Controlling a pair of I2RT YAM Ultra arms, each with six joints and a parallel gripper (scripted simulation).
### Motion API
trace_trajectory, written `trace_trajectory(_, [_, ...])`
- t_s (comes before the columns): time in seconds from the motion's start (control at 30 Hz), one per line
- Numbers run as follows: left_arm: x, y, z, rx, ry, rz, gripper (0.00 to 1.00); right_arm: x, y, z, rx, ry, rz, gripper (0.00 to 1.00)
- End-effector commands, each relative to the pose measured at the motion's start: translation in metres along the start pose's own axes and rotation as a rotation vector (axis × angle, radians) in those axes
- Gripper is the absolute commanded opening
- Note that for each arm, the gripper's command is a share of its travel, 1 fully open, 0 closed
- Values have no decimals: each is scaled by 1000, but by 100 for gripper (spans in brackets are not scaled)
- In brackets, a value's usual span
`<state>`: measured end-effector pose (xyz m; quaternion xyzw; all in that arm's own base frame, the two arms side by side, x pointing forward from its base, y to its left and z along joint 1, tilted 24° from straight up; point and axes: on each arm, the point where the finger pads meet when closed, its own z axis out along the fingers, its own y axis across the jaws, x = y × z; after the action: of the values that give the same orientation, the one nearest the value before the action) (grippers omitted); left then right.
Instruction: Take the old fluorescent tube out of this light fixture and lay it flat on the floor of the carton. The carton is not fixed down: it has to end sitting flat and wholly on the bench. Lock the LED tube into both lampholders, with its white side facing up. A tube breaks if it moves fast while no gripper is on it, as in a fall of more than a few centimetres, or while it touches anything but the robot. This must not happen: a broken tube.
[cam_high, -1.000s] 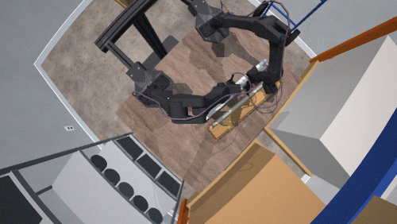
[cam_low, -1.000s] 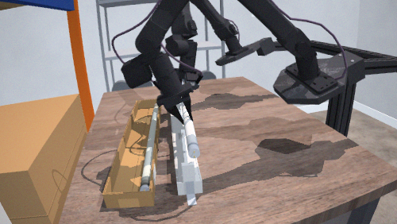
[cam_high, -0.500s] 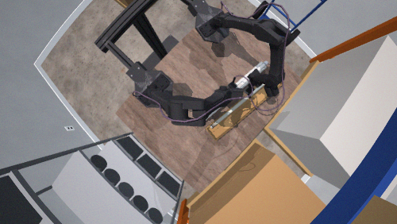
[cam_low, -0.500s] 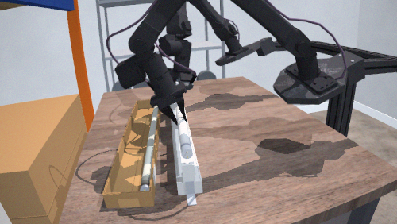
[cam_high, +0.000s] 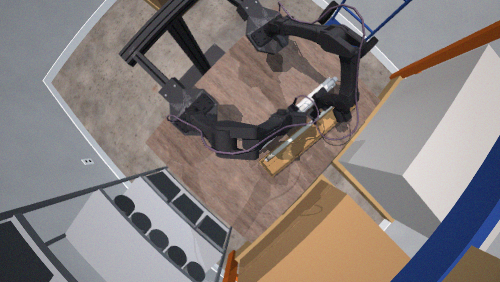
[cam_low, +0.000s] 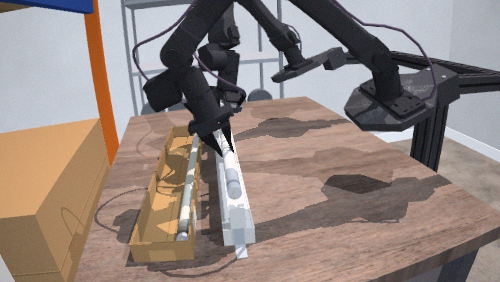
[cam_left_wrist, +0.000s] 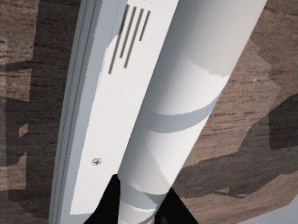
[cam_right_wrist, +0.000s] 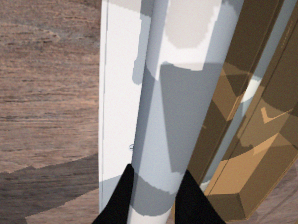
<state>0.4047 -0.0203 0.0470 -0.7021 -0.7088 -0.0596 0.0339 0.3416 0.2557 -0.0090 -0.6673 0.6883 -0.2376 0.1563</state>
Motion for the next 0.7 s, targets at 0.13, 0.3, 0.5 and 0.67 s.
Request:
trace_trajectory(0.13, [-11, -10, 6, 46, -18, 33, 11, -23, -9, -6, 27, -56, 15, 11])
trace_trajectory(0.3, [-11, -8, 2, 24, -21, 30, 11, -18, -13, -3, 27, -49, 15, 11])
trace_trajectory(0.5, [-12, 8, -5, -31, -27, 23, 11, -18, -18, -5, 39, -59, 27, 11])
trace_trajectory(0.67, [-6, 3, 3, -3, -23, 13, 11, -16, -13, -3, 33, -54, 18, 11])
